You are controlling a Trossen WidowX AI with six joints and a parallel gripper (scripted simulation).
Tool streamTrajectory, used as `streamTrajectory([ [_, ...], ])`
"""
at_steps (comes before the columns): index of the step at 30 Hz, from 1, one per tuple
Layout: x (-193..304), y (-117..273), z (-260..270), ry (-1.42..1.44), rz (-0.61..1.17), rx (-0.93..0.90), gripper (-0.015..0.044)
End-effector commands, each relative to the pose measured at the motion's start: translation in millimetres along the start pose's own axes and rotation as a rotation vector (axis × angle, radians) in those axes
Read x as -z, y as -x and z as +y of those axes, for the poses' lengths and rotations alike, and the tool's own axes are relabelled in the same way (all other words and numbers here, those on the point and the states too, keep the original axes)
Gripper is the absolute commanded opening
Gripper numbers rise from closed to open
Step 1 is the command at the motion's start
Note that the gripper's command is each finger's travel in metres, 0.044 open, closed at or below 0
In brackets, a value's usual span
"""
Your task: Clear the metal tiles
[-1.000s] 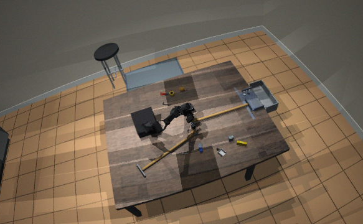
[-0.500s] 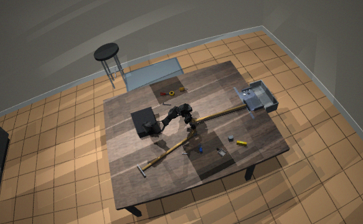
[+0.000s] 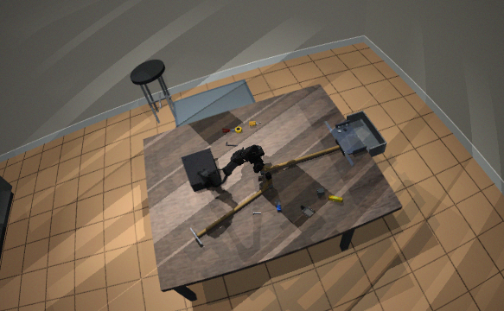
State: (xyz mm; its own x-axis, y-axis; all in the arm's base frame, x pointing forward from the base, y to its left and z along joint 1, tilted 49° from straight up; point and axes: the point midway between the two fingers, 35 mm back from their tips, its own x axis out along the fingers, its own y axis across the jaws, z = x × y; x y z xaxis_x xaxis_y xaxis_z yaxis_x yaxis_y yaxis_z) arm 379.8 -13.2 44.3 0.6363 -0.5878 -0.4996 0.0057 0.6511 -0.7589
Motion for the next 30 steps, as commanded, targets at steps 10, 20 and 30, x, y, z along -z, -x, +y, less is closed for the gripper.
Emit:
streamTrajectory([
  [10, 10, 11, -3, -0.013, -0.014, 0.007, 0.0000],
  [20, 19, 12, 0, -0.001, -0.004, -0.001, 0.0026],
  [30, 19, 12, 0, -0.001, -0.004, -0.001, 0.0289],
])
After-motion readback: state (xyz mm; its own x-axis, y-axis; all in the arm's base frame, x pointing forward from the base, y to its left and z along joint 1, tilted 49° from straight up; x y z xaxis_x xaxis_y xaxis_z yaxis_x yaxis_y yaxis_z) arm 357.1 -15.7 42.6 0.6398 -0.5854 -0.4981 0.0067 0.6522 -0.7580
